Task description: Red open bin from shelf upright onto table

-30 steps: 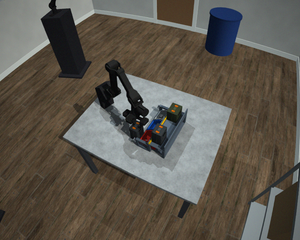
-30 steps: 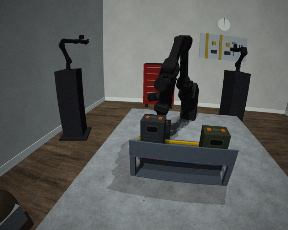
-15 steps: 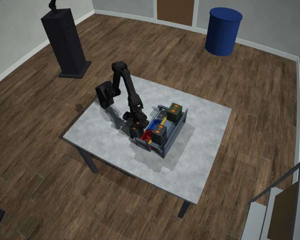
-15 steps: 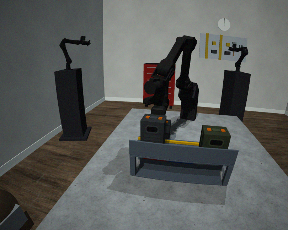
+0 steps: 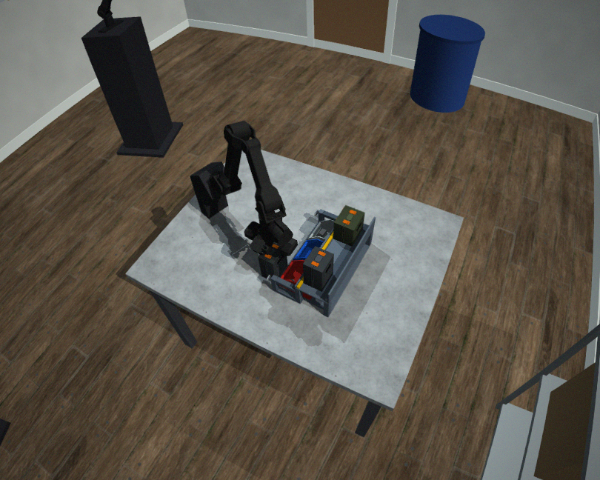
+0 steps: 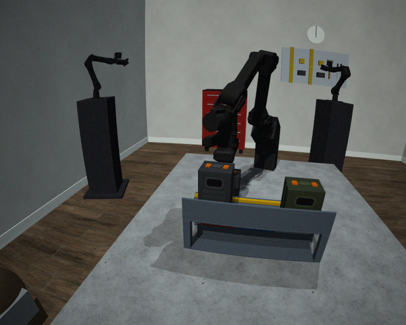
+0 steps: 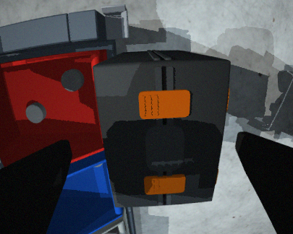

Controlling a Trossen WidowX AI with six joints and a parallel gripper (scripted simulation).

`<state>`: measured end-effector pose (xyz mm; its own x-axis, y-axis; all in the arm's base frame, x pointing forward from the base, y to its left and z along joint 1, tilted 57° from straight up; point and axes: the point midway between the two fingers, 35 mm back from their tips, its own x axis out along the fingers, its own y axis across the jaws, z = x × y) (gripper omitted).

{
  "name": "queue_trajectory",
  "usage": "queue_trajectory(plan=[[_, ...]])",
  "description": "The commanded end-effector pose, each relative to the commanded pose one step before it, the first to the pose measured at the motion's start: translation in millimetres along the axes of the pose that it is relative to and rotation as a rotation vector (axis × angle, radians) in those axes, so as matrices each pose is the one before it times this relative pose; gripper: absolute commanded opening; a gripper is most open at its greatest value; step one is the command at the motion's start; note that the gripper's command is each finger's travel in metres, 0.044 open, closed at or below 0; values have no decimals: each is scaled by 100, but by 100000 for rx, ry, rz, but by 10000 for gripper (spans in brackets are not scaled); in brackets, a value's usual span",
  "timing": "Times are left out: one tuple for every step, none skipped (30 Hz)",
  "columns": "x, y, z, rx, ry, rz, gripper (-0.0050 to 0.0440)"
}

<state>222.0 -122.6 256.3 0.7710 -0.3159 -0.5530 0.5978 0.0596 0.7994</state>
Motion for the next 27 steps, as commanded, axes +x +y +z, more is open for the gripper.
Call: queue_trajectory(plan=[[-633,386,41,-499,-822,2028,440],[-114,-43,-46,-100,54,53,440],[-114,-43,-46,-100,54,53,440],[-114,-43,-46,-100,54,53,440],[-114,-43,-46,-100,54,53,440],[0,0,0,0,0,0,440],[0,0,0,0,0,0,440],[0,0,0,0,0,0,440],[0,0,0,0,0,0,440],[0,0,0,0,0,0,440],[0,0,0,0,0,0,440],[0,0,0,0,0,0,440],[0,0,0,0,0,0,440],[0,0,0,0,0,0,440],[0,0,0,0,0,0,440],[0,0,0,0,0,0,440],[0,0,0,0,0,0,440],[-8,19,52,318,-326,-14,440],[-49,-55,-42,-80,81,2,440],[-49,-55,-42,-80,81,2,440],[-49,-55,-42,-80,81,2,440],[-49,-55,-42,-80,81,2,440],[0,0,0,0,0,0,440],[0,0,0,0,0,0,440],[0,0,0,0,0,0,440],[0,0,0,0,0,0,440],[0,0,0,0,0,0,440]])
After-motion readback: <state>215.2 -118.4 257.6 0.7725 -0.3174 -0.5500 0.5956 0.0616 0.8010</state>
